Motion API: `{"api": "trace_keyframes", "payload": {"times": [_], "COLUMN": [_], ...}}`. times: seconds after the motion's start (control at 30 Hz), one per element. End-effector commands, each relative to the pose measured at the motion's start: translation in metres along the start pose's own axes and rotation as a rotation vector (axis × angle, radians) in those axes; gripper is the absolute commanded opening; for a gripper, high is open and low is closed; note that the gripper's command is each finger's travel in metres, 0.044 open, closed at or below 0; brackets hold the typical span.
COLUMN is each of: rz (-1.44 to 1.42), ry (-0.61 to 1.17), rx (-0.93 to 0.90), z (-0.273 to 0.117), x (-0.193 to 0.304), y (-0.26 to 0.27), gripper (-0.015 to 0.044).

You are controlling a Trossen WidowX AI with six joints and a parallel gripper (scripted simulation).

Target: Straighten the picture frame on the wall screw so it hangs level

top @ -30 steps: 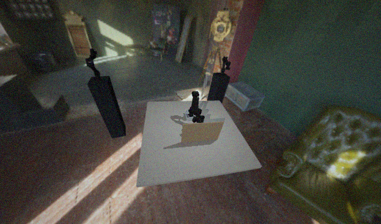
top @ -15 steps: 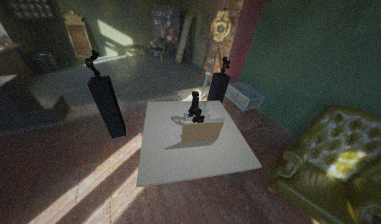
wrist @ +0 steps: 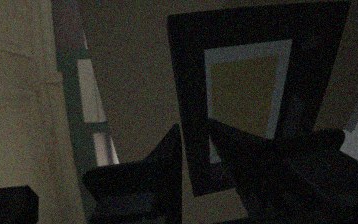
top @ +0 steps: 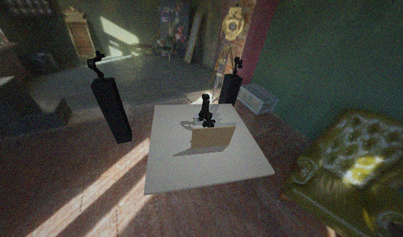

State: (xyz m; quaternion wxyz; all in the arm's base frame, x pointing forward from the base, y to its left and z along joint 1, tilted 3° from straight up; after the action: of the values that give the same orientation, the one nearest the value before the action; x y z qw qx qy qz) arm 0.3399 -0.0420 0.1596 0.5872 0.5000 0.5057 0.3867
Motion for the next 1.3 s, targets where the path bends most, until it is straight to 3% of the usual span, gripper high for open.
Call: {"api": "trace_keyframes", "payload": {"times": [0.0,0.17,0.23,1.27], "rz": [0.004,0.004,0.004,0.004], "ry": [0.003,0.003,0.003,0.003], "rx": [0.001,0.001,0.001,0.001], "z": [0.0003,0.0003,0.0003,0.0002], "x": [0.0005,0.0005,0.0005,-0.0010], "y": [-0.0004,-0.0004,-0.0004,0.0071], "gripper": [0.0082,0.0049,0.0000,0.0000]}}
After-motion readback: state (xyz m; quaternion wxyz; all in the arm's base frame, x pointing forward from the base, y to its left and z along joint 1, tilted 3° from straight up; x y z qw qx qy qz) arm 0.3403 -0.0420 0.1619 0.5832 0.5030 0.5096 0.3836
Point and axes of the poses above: the point midway between the two fingers, 35 mm back from their tips, its own z axis out along the fingers, its own y axis across the jaws, x = y × z, the point moved 3 cm from there along -z, back along the fingers, and after that the axes turned 7 degrees about -z, right-handed, at the moved point
